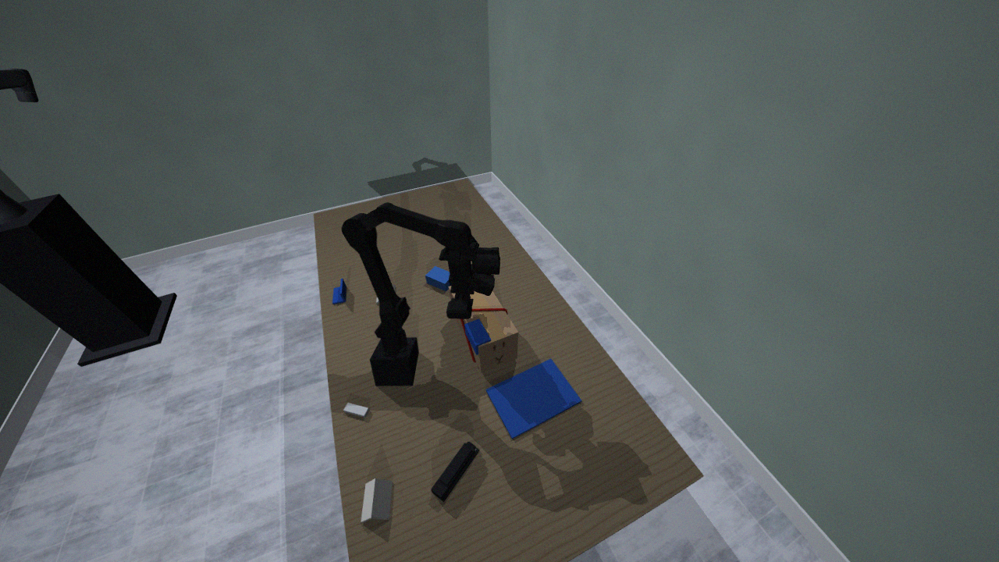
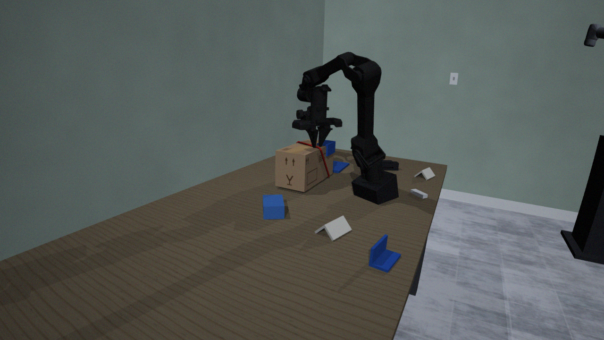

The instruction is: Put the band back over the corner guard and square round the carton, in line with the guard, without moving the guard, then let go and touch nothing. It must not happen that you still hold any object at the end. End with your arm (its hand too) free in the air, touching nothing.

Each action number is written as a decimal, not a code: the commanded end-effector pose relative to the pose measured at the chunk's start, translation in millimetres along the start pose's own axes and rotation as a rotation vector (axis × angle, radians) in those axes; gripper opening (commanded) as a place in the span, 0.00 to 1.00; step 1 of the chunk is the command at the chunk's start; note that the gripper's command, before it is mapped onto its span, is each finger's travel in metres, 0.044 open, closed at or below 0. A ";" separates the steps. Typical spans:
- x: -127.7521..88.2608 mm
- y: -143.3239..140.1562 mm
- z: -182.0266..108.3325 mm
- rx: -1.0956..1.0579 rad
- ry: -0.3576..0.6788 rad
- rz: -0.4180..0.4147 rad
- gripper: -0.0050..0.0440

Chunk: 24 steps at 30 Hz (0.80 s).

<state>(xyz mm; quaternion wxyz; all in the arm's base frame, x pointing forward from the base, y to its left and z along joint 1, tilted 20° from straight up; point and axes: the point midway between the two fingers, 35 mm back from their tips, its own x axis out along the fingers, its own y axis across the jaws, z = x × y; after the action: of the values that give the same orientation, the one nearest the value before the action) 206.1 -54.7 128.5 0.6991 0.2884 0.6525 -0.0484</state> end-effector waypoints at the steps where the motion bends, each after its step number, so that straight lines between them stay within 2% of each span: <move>1: 4.7 -0.6 -1.8 0.005 0.005 -0.002 0.34; 14: 4.7 -0.6 -1.8 0.005 0.005 -0.002 0.34; 24: 3.9 -0.2 -1.4 0.001 0.005 0.000 0.21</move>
<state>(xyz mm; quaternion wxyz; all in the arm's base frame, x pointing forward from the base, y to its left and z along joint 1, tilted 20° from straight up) 205.2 -53.0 124.7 0.6973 0.2884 0.6544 -0.0483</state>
